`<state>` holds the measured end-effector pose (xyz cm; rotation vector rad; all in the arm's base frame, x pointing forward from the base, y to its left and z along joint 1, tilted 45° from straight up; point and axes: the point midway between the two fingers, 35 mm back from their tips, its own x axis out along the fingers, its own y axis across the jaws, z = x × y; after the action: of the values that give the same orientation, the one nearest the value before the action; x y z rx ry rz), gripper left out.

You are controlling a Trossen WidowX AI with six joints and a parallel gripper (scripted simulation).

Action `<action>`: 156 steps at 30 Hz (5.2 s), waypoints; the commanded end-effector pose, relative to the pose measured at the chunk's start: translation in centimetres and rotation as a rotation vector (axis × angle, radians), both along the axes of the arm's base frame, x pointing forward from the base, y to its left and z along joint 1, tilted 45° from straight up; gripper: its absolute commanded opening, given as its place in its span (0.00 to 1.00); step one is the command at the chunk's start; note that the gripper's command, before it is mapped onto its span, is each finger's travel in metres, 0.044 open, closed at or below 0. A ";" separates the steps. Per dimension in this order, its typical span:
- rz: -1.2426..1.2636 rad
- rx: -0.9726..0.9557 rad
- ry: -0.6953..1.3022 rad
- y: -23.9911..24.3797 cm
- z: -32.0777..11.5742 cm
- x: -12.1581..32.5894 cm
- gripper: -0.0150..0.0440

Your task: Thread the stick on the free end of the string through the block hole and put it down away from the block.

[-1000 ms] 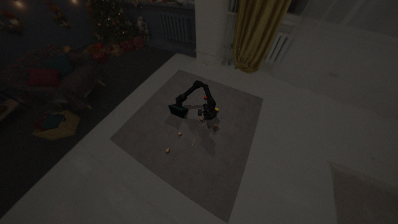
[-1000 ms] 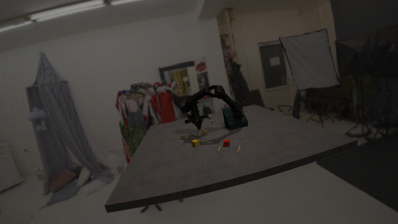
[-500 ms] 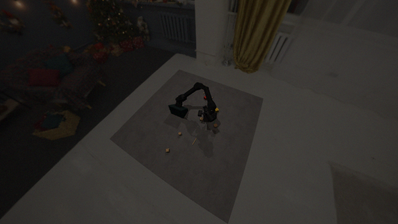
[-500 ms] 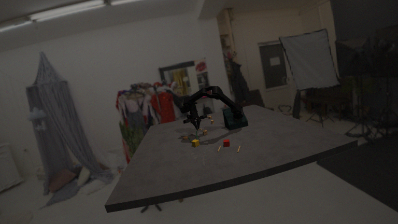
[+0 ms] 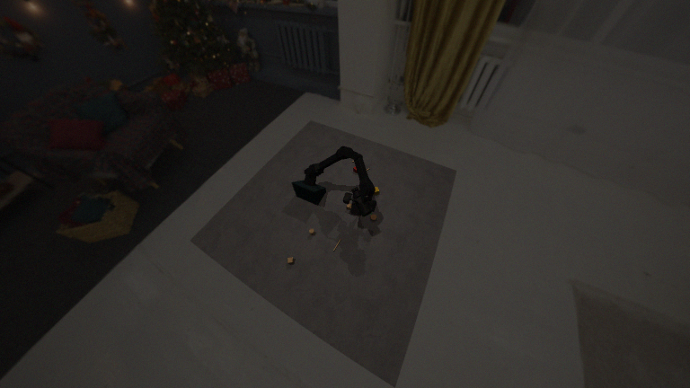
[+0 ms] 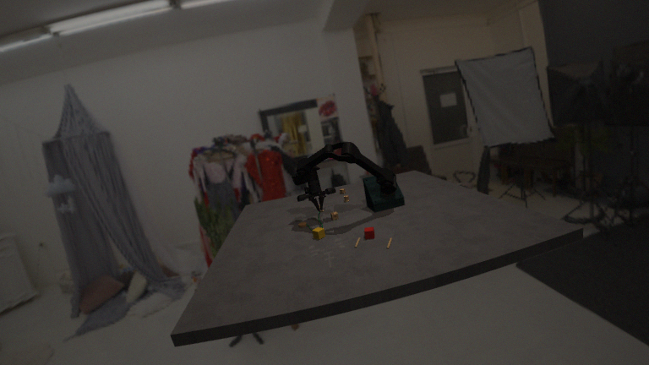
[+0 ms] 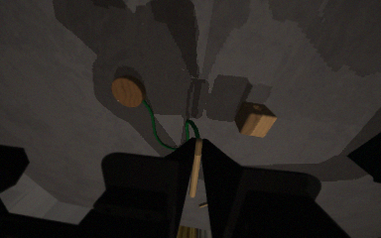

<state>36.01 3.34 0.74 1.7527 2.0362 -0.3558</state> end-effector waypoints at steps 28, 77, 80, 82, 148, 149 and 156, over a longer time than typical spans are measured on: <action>-0.030 -0.020 0.035 -1.5 -1.7 0.5 0.25; -0.040 -0.119 0.015 -5.9 -5.8 0.9 0.25; -0.041 -0.125 0.014 -6.1 -6.0 0.9 0.25; -0.042 -0.129 0.013 -6.3 -6.2 0.9 0.25; -0.057 -0.265 0.004 -12.3 -11.6 0.4 0.25; -0.057 -0.268 0.004 -12.4 -11.7 0.4 0.25; -0.059 -0.283 0.004 -13.0 -12.3 0.3 0.25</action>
<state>36.24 -9.03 -11.23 1.6500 1.8505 -0.6284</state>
